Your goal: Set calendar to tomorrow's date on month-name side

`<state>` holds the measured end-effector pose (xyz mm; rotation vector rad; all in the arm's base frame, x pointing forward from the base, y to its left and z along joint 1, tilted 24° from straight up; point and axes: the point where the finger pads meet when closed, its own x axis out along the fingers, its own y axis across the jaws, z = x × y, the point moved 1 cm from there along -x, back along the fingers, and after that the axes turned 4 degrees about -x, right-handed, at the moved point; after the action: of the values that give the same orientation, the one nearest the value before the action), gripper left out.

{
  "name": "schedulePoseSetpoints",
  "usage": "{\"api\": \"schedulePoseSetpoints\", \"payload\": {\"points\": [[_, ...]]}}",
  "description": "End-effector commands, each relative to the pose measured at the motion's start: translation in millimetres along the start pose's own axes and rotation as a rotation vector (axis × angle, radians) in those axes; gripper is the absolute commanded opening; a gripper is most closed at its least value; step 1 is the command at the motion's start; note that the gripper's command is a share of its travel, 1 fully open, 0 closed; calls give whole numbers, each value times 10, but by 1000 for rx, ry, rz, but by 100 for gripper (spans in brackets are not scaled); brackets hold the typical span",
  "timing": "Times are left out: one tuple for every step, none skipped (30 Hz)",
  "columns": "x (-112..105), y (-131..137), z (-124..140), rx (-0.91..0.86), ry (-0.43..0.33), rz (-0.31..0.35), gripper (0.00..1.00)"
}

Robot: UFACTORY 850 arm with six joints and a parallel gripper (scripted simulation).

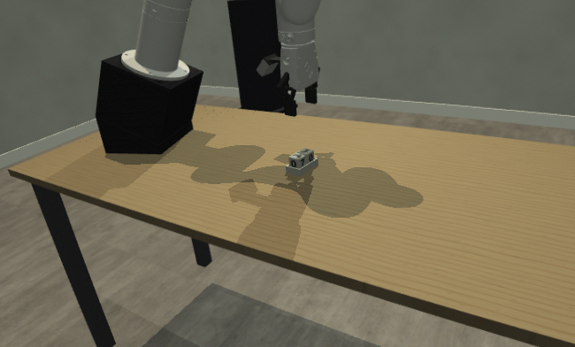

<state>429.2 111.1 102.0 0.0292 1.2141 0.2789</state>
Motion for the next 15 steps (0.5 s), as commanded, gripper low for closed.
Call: {"api": "schedulePoseSetpoints", "payload": {"points": [[13,53,-34,-140,-41,-36,100],[18,72,-49,-195,-40,-37,100],[19,77,-53,-210,-40,-38,100],[23,91,-63,-249,-39,-39,100],[26,101,-70,-277,-38,-40,100],[26,101,-71,-279,-38,-40,100],[31,120,-86,-334,-37,-42,100],[32,124,-89,-346,-37,-42,100],[36,138,-101,-389,-36,-44,100],[36,138,-101,-389,-36,-44,100],[36,138,-101,-389,-36,-44,100],[38,146,-107,-411,-35,-45,100],[43,166,-124,-474,-34,-47,100],[46,179,-135,-513,-33,-48,100],[48,185,-141,-534,-32,-49,100]]}}
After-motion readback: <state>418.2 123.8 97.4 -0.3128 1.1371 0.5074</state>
